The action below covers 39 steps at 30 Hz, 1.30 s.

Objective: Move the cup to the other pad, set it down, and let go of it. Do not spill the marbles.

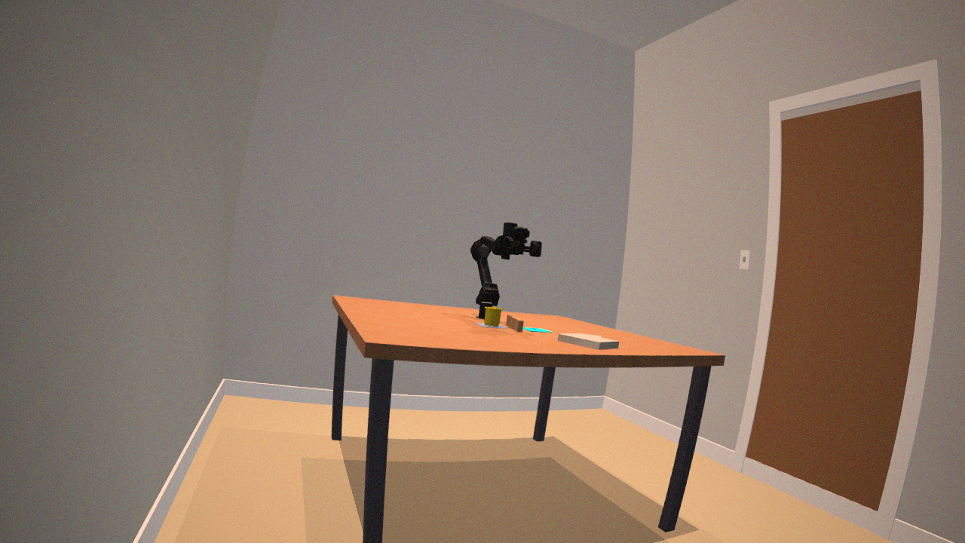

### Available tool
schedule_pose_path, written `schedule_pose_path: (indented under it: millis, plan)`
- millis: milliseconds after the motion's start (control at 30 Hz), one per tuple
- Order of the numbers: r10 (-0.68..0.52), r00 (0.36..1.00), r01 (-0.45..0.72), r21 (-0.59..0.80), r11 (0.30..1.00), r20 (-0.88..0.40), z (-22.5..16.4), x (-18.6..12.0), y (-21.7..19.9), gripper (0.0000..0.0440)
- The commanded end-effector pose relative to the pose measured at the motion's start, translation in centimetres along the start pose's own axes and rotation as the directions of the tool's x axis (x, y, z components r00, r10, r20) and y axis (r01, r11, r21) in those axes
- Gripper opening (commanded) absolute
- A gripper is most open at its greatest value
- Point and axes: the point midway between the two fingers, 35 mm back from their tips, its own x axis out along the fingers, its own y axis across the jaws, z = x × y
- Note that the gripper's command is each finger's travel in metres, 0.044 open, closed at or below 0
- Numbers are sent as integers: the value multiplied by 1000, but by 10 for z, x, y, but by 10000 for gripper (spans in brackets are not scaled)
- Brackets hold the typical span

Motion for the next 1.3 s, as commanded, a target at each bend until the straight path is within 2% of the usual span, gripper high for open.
schedule_pose_path:
  millis: [0, 367, 400, 533, 800, 1267]
  plan:
    - [-3, 1000, 3, 5, 1000, -7, -1, 0, 0, 374]
    - [-8, 991, 18, 76, 997, -131, -19, 0, 5, 86]
    - [-6, 989, 18, 82, 996, -146, -20, 0, 6, 70]
    - [13, 979, 10, 114, 993, -203, -27, 1, 12, 73]
    - [51, 949, 5, 176, 984, -313, -36, 3, 25, 118]
    - [87, 855, 51, 250, 967, -512, -55, 4, 42, 114]
